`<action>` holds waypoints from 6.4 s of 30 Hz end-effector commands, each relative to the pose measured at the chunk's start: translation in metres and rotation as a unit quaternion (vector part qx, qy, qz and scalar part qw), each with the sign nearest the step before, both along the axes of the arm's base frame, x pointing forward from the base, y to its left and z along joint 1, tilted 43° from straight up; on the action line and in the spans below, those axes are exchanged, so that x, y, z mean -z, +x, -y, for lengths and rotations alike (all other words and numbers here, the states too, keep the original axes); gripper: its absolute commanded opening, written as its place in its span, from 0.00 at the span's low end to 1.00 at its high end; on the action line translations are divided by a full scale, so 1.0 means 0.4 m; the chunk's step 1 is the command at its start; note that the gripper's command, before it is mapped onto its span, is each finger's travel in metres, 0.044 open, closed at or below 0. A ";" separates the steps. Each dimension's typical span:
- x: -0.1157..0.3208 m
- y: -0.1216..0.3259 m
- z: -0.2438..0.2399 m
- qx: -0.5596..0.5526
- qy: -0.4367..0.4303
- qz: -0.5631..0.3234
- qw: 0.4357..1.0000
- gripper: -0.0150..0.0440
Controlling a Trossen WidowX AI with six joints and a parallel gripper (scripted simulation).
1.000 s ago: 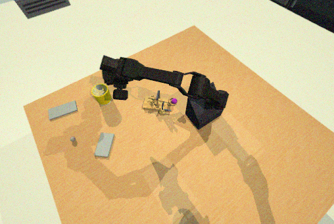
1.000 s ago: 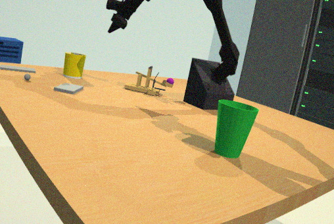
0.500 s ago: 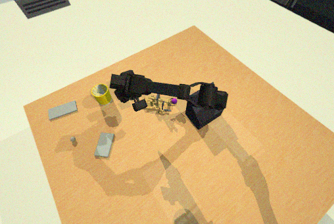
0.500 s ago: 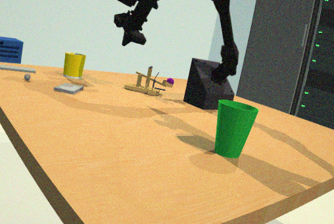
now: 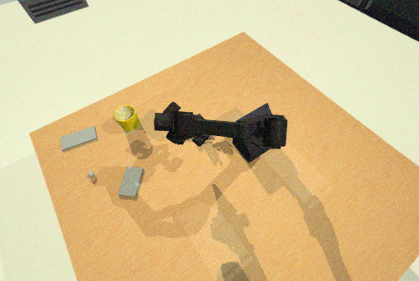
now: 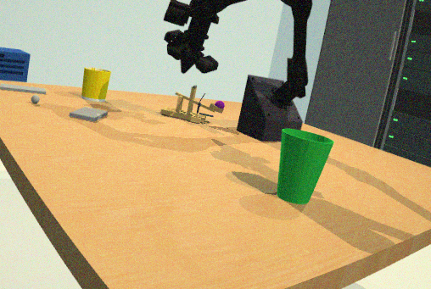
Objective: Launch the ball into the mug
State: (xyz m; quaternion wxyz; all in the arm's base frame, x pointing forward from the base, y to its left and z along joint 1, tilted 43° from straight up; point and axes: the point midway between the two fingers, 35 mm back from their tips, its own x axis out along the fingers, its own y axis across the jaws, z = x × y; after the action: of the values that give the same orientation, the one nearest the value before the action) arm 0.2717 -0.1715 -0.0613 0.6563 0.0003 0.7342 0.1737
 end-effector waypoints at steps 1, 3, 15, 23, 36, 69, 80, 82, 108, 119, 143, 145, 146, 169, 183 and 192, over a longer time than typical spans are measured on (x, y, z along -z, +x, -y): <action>-0.016 -0.041 -0.045 -0.076 0.006 -0.020 0.997 0.25; -0.021 -0.059 -0.064 -0.108 0.010 -0.028 0.994 0.25; -0.058 -0.177 -0.161 -0.299 0.047 -0.077 0.950 0.25; -0.067 -0.203 -0.177 -0.338 0.057 -0.087 0.935 0.25; -0.038 -0.195 -0.202 -0.338 0.057 -0.087 0.936 0.25; 0.063 -0.183 -0.297 -0.338 0.058 -0.086 0.936 0.25; 0.095 -0.186 -0.329 -0.338 0.059 -0.086 0.935 0.25; 0.100 -0.187 -0.335 -0.338 0.059 -0.086 0.935 0.25; -0.120 -0.104 -0.261 -0.340 0.053 -0.083 0.935 0.25; -0.102 -0.052 -0.229 -0.270 0.039 -0.058 0.960 0.52; -0.027 0.134 0.004 0.107 0.006 0.033 0.994 1.00; -0.023 0.145 0.027 0.137 0.006 0.038 0.990 1.00; -0.020 0.151 0.038 0.152 0.006 0.041 0.987 1.00; 0.032 0.228 0.368 0.493 0.034 0.116 0.861 1.00; 0.055 0.204 0.590 0.659 0.078 0.159 0.731 1.00; 0.056 0.201 0.600 0.666 0.080 0.161 0.724 1.00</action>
State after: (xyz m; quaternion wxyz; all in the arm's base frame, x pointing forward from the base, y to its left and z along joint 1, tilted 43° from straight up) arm 0.3499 -0.4120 -0.0809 0.7106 0.5076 0.4156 -0.2544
